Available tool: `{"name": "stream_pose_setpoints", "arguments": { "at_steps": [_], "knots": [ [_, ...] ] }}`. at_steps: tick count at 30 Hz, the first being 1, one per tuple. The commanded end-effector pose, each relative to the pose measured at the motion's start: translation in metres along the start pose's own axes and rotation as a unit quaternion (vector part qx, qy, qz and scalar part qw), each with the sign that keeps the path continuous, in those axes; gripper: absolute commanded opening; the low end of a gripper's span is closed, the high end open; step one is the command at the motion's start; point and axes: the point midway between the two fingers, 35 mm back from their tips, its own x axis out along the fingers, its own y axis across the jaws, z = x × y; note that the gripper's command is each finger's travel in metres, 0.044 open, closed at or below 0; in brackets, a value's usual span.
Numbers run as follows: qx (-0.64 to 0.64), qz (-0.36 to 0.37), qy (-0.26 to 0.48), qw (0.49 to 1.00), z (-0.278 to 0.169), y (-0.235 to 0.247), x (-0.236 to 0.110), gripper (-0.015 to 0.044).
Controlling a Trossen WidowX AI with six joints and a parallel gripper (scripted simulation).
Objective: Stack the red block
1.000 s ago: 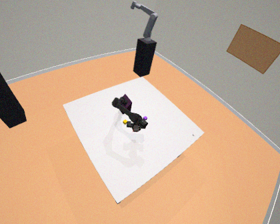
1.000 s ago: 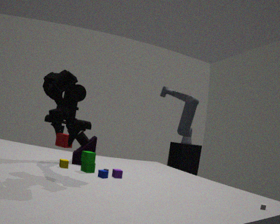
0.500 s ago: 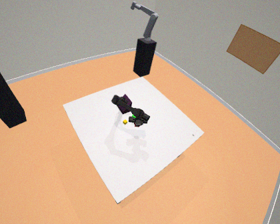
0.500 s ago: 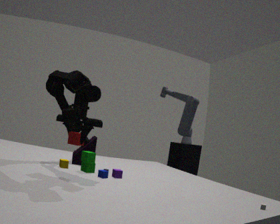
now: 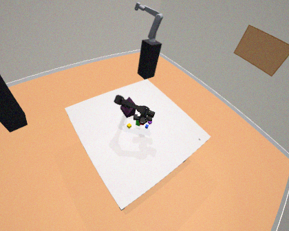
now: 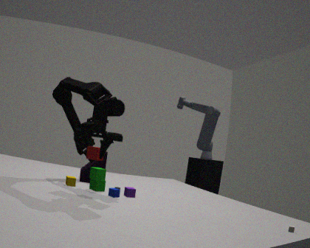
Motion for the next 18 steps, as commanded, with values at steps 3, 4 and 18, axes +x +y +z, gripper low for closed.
{"name": "stream_pose_setpoints", "arguments": {
  "at_steps": [3,4,18],
  "knots": [
    [0.001,0.0,0.002,1.0,-0.028,-0.005,0.002,0.0],
    [0.001,-0.001,0.002,1.0,-0.032,-0.006,0.002,0.0],
    [0.002,-0.009,-0.002,1.0,-0.085,-0.027,0.013,0.0]
  ]
}}
